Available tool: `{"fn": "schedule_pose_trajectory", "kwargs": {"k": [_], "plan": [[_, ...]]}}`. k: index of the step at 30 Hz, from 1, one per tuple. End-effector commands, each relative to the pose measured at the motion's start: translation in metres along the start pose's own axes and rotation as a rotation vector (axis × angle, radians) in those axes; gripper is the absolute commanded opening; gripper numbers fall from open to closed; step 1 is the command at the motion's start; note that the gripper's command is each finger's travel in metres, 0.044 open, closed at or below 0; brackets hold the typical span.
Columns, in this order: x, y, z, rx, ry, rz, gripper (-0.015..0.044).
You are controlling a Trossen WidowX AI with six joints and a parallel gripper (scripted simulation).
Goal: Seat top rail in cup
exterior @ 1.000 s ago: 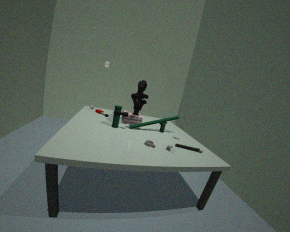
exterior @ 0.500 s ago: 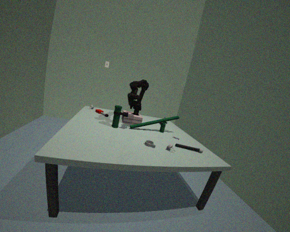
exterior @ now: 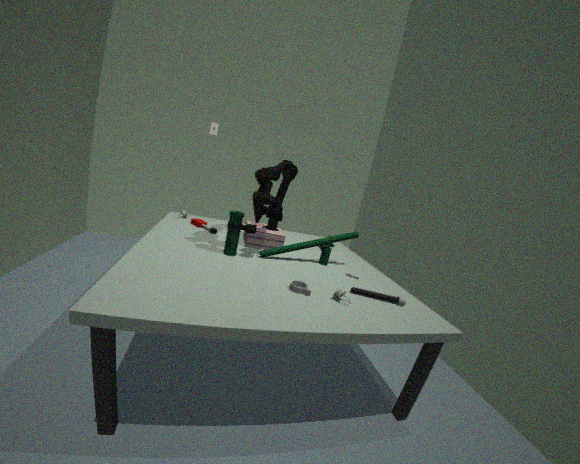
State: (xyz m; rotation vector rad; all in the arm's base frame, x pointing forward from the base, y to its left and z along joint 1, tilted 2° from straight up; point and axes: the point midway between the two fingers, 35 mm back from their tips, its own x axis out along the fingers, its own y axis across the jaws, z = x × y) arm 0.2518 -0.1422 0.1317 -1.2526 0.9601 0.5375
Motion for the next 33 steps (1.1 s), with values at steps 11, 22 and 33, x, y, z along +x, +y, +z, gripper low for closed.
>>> {"fn": "schedule_pose_trajectory", "kwargs": {"k": [11, 22, 33], "plan": [[0.022, 0.010, 0.001, -0.006, -0.006, 0.012, 0.0440], [0.040, 0.009, 0.000, -0.006, -0.006, 0.012, 0.0440], [0.059, 0.010, 0.000, -0.006, -0.006, 0.011, 0.0440]]}}
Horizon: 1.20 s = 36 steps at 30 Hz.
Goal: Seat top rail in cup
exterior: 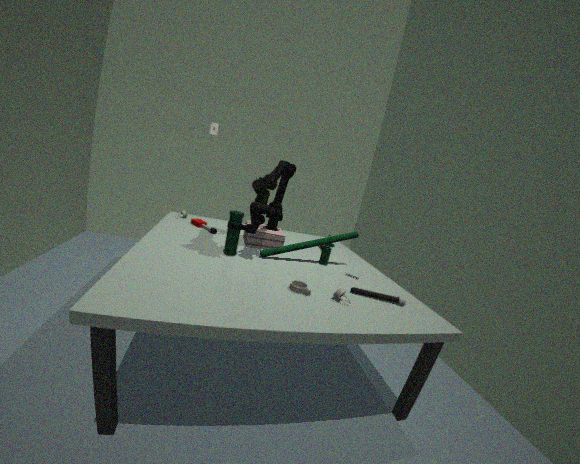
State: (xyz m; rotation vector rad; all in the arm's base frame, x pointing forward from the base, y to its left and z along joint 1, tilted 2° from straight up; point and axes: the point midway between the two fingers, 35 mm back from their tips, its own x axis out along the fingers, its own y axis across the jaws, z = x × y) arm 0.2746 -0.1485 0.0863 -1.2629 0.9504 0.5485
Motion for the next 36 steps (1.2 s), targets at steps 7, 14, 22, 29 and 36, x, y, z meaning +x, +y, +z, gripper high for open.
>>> {"fn": "schedule_pose_trajectory", "kwargs": {"k": [7, 14, 22, 29, 36], "plan": [[0.019, 0.006, 0.001, 0.008, 0.001, 0.012, 0.0440], [0.030, 0.007, 0.001, 0.008, 0.001, 0.012, 0.0440], [0.032, 0.007, 0.001, 0.008, 0.001, 0.011, 0.0387], [0.032, 0.007, 0.001, 0.008, 0.001, 0.011, 0.0204], [0.032, 0.007, 0.001, 0.008, 0.001, 0.011, 0.0079]]}}
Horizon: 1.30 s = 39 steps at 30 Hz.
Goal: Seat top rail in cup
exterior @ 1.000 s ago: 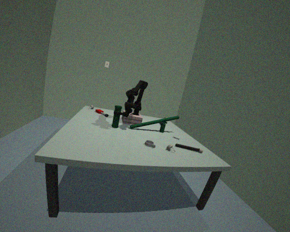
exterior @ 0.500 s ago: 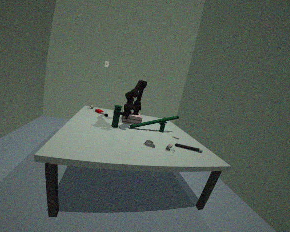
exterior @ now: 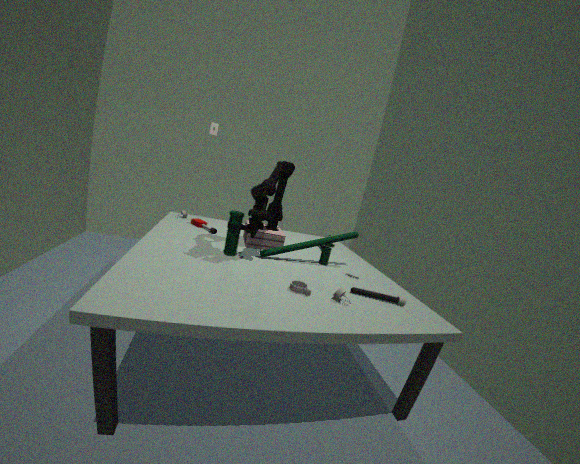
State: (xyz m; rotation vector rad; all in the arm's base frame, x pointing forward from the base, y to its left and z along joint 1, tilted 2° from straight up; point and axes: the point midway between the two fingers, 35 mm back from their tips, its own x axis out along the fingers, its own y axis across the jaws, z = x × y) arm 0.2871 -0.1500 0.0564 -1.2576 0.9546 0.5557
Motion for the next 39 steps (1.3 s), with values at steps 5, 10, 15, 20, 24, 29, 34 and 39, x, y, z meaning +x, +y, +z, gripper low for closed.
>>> {"fn": "schedule_pose_trajectory", "kwargs": {"k": [5, 10, 15, 20, 24, 29, 34, 39], "plan": [[-0.001, 0.005, -0.001, -0.028, -0.017, 0.004, 0.0000], [-0.002, 0.006, -0.001, -0.040, -0.024, 0.003, 0.0000], [-0.004, 0.009, -0.001, -0.076, -0.044, 0.004, 0.0000], [-0.004, 0.010, -0.001, -0.088, -0.051, 0.004, 0.0000], [-0.005, 0.012, -0.001, -0.103, -0.060, 0.004, 0.0000], [-0.007, 0.015, -0.002, -0.135, -0.078, 0.004, 0.0000], [-0.008, 0.016, -0.002, -0.151, -0.087, 0.005, 0.0000], [-0.009, 0.019, -0.003, -0.183, -0.105, 0.005, 0.0000]]}}
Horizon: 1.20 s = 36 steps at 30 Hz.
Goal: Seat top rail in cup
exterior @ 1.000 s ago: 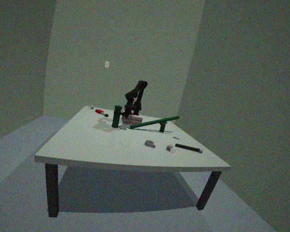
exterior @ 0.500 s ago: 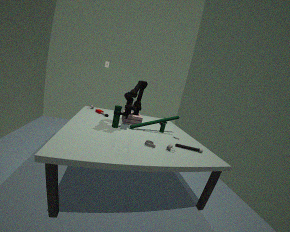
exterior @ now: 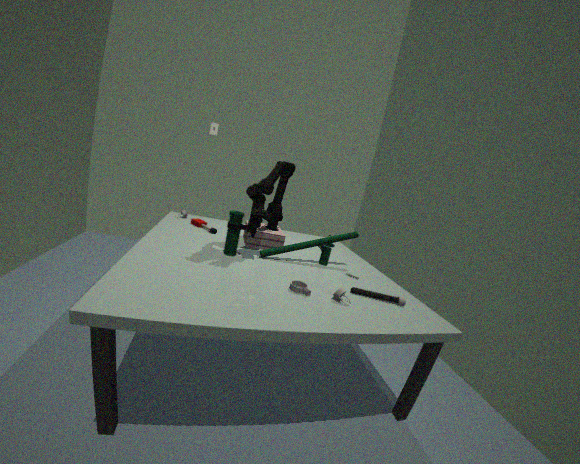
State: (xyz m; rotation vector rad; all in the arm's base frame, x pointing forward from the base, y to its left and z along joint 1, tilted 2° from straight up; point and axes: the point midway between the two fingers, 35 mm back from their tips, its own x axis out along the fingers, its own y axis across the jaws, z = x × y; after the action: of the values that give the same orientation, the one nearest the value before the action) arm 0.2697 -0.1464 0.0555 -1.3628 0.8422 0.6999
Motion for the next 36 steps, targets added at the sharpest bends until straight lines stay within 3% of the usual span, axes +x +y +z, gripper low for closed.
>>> {"fn": "schedule_pose_trajectory", "kwargs": {"k": [1, 36], "plan": [[-0.001, 0.004, 0.000, -0.020, -0.009, 0.004, 0.0000], [-0.009, 0.019, -0.003, -0.184, -0.103, 0.006, 0.0000]]}}
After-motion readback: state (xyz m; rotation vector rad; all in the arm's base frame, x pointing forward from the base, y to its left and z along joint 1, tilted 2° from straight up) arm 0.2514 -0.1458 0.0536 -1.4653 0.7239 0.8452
